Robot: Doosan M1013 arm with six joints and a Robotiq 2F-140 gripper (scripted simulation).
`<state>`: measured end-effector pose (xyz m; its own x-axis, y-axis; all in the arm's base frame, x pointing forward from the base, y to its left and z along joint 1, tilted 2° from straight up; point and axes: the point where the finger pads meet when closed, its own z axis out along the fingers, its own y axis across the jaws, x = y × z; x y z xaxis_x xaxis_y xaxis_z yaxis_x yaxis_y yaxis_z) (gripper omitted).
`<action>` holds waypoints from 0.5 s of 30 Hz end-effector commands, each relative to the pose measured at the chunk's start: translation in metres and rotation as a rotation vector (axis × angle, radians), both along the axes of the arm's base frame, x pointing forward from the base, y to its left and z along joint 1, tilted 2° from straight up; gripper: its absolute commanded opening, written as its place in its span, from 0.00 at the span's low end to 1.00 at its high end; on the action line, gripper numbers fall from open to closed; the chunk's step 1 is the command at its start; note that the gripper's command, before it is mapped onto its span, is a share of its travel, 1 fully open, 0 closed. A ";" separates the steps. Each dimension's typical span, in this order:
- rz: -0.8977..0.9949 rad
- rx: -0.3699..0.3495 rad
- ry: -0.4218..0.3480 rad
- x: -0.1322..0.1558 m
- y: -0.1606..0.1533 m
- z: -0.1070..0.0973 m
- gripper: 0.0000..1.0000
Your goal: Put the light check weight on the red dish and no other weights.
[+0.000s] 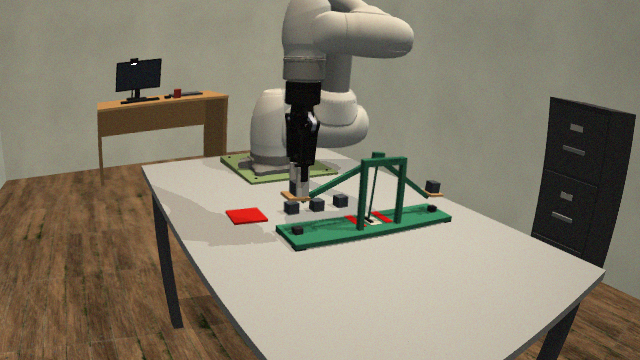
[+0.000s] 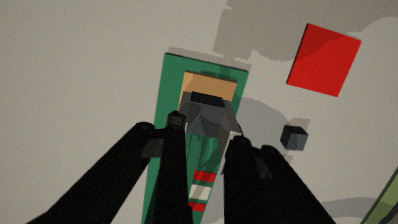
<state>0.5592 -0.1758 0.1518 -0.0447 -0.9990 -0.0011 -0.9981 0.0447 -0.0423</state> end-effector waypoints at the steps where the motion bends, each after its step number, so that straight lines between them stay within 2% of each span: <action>1: 0.000 0.000 0.000 0.000 0.000 0.010 0.24; 8: 0.000 0.000 0.000 -0.002 0.000 0.043 0.24; 15: 0.000 0.000 0.000 -0.002 0.000 0.050 0.24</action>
<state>0.5572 -0.1757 0.2009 -0.0447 -0.9990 -0.0012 -0.9981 0.0447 -0.0421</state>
